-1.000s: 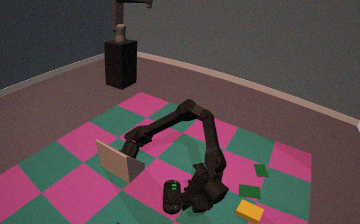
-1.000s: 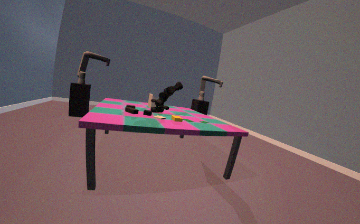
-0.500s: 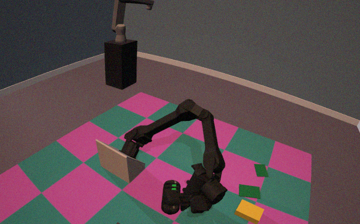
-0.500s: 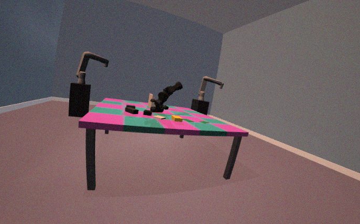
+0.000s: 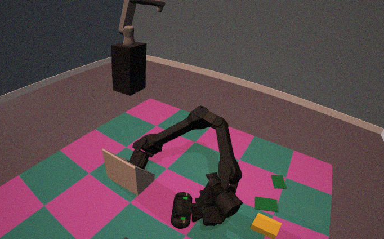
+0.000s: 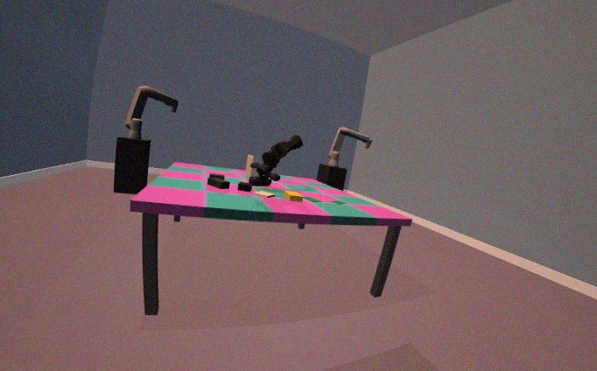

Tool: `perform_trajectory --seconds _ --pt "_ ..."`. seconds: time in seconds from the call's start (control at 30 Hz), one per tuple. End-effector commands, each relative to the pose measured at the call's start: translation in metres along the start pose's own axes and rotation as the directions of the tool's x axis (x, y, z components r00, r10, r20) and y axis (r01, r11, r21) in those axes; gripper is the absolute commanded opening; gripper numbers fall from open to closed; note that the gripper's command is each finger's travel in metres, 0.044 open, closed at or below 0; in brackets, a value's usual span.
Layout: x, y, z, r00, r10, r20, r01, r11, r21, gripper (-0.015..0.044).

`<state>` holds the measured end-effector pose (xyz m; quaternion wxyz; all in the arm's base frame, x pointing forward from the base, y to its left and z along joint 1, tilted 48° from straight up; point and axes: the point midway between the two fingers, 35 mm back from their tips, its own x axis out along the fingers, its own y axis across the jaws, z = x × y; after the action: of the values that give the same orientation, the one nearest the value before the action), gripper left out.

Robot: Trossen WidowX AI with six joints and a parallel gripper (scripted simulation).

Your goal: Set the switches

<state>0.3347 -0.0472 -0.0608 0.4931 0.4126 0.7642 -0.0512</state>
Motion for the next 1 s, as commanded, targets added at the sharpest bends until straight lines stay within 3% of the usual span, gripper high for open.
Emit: perform_trajectory --seconds 0.0,0.3,0.47,0.6,0.73,0.87,0.97 --pt "-0.044 0.028 -0.005 1.000 -0.002 0.019 0.003 1.000 -0.010 0.0000" --pt "-0.049 0.031 -0.008 1.000 0.003 0.027 -0.003 1.000 -0.006 0.0000" --pt "-0.046 0.006 -0.016 0.998 0.069 -0.004 -0.061 0.908 0.415 0.0000" --pt "-0.043 -0.015 -0.026 0.990 0.136 -0.026 -0.072 0.671 0.738 0.0000" --pt "-0.038 -0.035 -0.038 0.978 0.205 -0.039 -0.032 0.333 0.942 0.0000" --pt "-0.034 -0.052 -0.052 0.960 0.278 -0.046 0.061 -0.047 0.997 0.0000" --pt "-0.030 -0.062 -0.063 0.942 0.333 -0.046 0.159 -0.321 0.934 0.0000"
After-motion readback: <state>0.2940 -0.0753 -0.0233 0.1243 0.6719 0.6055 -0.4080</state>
